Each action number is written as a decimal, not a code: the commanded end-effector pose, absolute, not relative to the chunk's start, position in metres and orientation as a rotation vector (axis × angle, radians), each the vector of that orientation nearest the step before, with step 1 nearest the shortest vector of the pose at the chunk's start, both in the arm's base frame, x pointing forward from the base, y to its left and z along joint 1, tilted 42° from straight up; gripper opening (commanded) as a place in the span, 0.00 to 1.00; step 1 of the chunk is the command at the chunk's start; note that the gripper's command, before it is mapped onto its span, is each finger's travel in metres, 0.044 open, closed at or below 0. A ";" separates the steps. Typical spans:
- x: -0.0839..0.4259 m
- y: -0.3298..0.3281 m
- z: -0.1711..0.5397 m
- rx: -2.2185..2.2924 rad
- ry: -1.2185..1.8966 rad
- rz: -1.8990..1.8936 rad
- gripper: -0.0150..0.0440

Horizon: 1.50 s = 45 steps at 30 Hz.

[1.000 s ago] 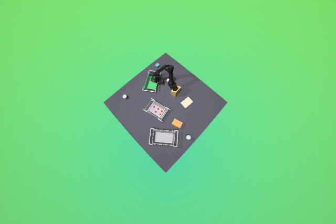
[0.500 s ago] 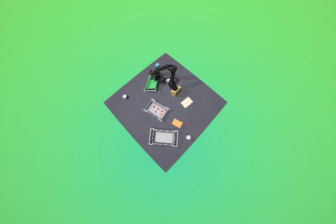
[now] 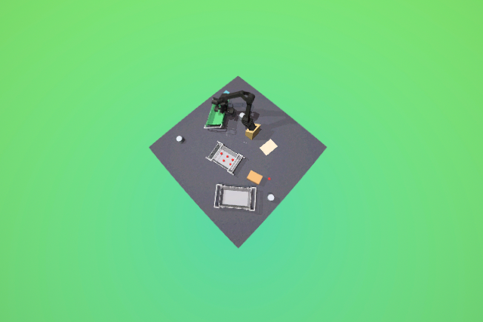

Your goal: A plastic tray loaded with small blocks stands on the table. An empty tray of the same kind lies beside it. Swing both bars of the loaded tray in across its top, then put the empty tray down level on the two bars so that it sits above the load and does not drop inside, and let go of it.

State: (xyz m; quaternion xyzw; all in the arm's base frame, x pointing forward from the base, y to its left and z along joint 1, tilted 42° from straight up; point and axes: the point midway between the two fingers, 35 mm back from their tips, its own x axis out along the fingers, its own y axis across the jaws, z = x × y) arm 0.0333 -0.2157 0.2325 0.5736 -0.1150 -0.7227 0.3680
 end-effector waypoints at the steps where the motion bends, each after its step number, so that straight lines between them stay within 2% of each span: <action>1: 0.035 -0.208 0.254 1.468 -0.319 -1.842 0.25; 9: 0.035 -0.189 0.284 1.468 -0.320 -1.840 0.25; 36: 0.035 -0.189 0.284 1.468 -0.318 -1.840 0.25; 45: 0.059 -0.198 0.276 1.465 -0.207 -1.828 0.25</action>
